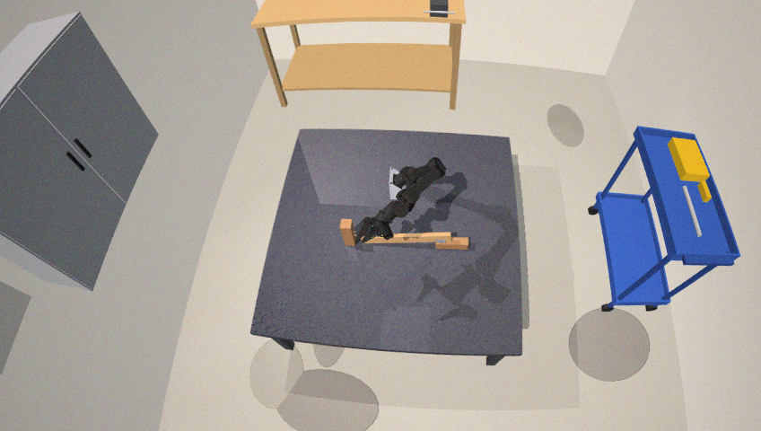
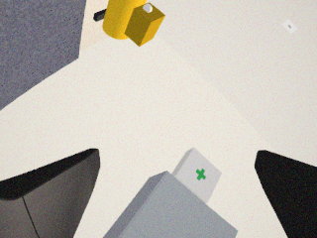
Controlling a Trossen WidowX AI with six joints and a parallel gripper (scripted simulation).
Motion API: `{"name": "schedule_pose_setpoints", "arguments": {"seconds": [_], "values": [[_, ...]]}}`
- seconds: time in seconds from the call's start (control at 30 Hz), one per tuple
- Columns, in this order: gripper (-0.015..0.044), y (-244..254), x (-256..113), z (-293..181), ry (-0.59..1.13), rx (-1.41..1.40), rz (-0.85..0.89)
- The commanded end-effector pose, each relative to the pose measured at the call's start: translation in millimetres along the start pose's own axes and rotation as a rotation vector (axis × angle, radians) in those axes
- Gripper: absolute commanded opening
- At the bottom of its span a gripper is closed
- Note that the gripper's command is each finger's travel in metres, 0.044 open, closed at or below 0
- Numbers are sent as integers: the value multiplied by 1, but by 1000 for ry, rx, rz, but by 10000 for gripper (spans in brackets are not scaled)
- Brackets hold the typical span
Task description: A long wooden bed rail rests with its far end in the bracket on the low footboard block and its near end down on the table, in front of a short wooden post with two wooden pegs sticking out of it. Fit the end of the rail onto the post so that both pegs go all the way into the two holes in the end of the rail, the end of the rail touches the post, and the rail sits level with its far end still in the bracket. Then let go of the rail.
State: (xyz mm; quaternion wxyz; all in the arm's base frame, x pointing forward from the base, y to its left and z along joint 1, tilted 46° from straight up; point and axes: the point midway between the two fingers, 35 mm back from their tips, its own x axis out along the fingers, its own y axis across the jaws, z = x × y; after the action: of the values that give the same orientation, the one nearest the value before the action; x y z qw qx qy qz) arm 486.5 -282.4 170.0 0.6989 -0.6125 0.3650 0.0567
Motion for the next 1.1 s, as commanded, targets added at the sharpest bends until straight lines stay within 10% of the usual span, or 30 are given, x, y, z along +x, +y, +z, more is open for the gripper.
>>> {"name": "schedule_pose_setpoints", "arguments": {"seconds": [0.0, 0.37, 0.7, 1.07], "values": [[426, 3, 1, 1, -4, -4, 9], [440, 167, 14, 43, -342, -155, 521], [440, 299, -48, 88, -813, -101, 956], [440, 318, -78, 105, -951, -34, 1049]]}}
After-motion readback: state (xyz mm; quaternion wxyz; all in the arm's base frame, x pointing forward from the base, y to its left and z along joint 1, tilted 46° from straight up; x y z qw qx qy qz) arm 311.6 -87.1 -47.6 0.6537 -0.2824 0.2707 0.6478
